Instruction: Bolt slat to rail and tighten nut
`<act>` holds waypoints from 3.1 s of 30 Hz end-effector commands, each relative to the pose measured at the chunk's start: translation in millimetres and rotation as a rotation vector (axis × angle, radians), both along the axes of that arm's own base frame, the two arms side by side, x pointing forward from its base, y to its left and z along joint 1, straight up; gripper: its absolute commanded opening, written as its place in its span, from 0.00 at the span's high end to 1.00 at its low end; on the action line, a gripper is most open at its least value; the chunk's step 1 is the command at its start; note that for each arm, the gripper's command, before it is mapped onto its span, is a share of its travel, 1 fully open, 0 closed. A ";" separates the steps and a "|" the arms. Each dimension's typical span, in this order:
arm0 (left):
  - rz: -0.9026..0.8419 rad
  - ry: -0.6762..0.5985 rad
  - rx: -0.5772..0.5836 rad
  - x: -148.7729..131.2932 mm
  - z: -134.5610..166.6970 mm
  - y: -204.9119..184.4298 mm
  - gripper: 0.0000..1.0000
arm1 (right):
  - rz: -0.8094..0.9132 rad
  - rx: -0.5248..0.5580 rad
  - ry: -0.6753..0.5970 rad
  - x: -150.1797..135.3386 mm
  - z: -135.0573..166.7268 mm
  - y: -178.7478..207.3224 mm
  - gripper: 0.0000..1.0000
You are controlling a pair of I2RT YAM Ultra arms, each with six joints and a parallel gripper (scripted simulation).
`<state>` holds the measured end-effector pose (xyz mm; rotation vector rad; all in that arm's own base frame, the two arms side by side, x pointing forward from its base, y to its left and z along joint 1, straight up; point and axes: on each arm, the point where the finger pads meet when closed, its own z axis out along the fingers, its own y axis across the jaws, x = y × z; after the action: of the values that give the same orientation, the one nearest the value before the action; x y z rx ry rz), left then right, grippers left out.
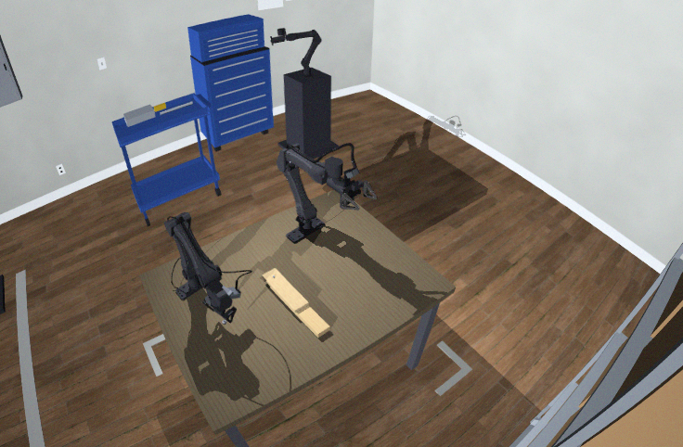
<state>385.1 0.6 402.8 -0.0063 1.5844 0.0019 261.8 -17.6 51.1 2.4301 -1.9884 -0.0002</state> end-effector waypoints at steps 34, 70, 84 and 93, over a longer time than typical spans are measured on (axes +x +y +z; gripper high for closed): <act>-0.005 -0.026 0.003 -4.5 8.9 0.4 0.00 | -0.004 0.003 -0.006 2.2 -25.1 -1.9 0.00; -0.005 -0.026 0.003 -4.5 8.9 0.4 0.00 | 0.000 0.000 -0.009 3.3 -36.9 -0.2 0.45; -0.005 -0.026 0.003 -4.5 8.9 0.4 0.00 | 0.000 0.000 -0.009 3.3 -36.9 -0.2 0.82; -0.005 -0.026 0.003 -4.5 8.9 0.4 0.00 | 0.000 0.000 -0.009 3.3 -36.9 -0.2 0.88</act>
<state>385.1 0.6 402.8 -0.0063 1.5844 0.0019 263.1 -17.7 11.5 2.4301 -1.9884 0.0000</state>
